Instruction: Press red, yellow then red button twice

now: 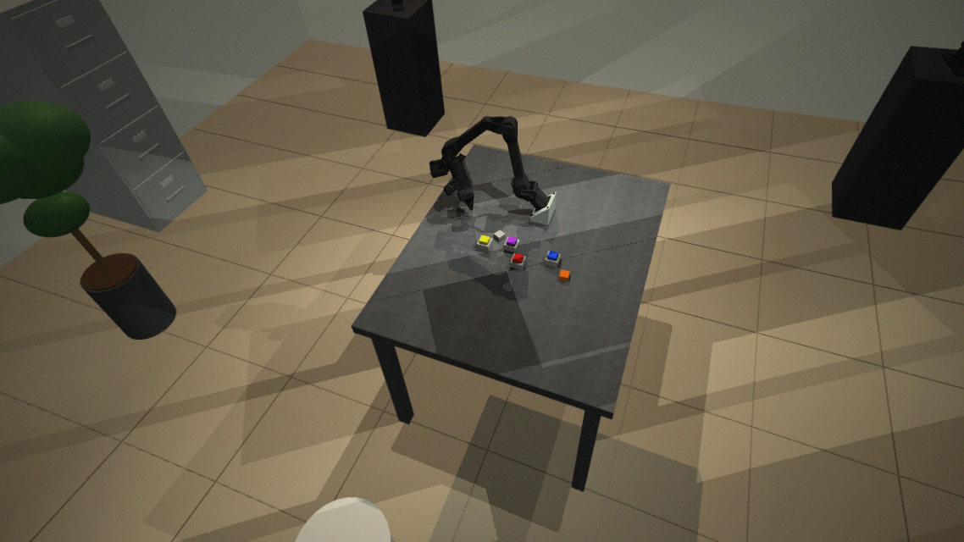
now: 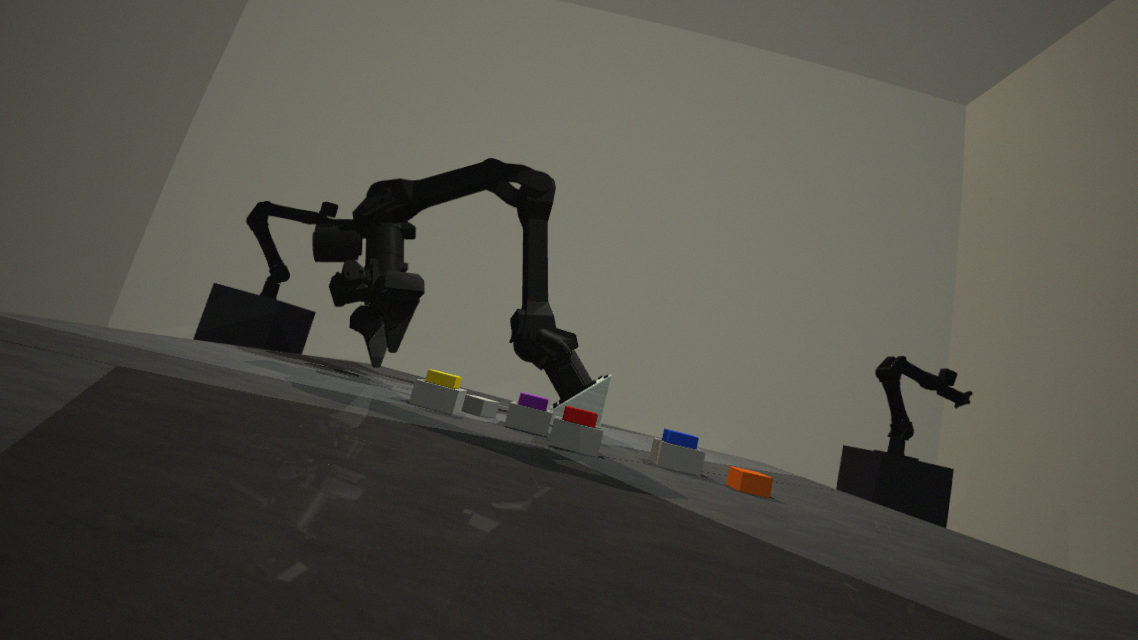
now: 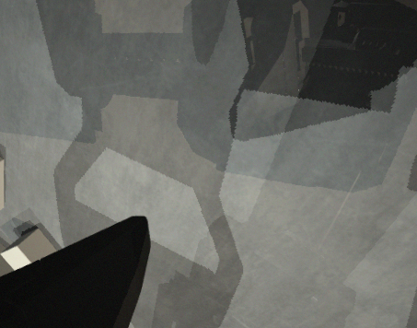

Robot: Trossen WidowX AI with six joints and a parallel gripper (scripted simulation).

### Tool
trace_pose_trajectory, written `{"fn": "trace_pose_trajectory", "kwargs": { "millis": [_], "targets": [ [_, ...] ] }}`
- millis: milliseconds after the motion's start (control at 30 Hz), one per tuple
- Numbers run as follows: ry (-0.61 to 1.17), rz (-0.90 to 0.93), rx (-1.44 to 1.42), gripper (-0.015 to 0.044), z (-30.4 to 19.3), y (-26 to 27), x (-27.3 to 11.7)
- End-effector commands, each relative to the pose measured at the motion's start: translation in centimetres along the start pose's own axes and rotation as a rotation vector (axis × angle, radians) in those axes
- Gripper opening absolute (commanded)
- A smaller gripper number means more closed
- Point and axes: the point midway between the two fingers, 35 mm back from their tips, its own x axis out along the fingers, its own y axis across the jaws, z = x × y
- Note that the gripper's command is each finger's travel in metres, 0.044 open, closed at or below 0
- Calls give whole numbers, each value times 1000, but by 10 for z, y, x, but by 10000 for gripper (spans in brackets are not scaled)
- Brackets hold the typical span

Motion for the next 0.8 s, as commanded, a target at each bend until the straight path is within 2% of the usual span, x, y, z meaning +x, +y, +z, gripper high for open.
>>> {"fn": "trace_pose_trajectory", "kwargs": {
  "millis": [0, 400, 767],
  "targets": [
    [90, 26, -54, 400, 9, 26, 16],
    [280, -22, -295, 400, 14, 125, 49],
    [298, -177, -574, 400, -19, 226, 60]
  ]
}}
